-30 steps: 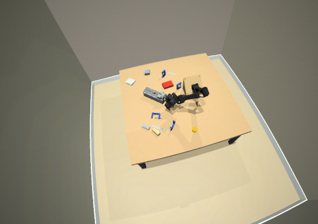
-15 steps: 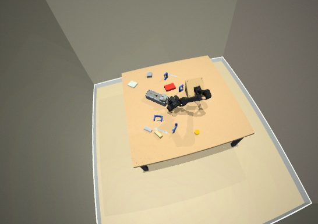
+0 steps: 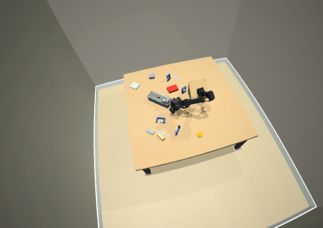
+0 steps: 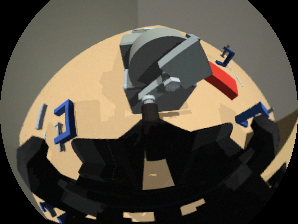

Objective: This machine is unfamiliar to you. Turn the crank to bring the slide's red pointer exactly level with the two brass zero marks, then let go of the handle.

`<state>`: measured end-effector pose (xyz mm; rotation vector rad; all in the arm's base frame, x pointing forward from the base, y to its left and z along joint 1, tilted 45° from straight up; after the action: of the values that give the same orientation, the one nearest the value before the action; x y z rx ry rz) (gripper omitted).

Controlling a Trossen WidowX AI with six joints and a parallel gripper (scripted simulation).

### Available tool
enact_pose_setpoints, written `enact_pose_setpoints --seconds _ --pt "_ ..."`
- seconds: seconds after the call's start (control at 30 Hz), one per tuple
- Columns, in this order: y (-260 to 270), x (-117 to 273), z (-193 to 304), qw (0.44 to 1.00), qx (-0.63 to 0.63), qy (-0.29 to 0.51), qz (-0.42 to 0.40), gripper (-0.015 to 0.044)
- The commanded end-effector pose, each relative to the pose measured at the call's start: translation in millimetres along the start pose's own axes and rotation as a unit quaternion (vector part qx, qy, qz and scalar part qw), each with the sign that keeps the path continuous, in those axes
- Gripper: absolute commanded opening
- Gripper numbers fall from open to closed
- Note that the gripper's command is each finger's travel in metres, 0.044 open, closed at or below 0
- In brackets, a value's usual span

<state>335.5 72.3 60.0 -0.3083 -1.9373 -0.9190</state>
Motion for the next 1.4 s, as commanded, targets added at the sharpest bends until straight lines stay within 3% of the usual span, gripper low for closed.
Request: enact_pose_setpoints --seconds 0.0,1.37 --pt "5.6 4.8 -5.6 1.0 0.0 -0.008 -0.008 0.0" --pt "7.3 13.2 -14.3 1.0 0.0 -0.008 -0.008 0.0"
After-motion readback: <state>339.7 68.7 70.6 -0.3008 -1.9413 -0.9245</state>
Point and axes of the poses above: the point midway between the two fingers, 35 mm back from their tips, its own x axis back along the fingers, its own y axis across the jaws, z = x × y, the point moved 1 cm from there along x, back along the fingers, and after that the axes turned 14 degrees about x, right-handed, at the moved point
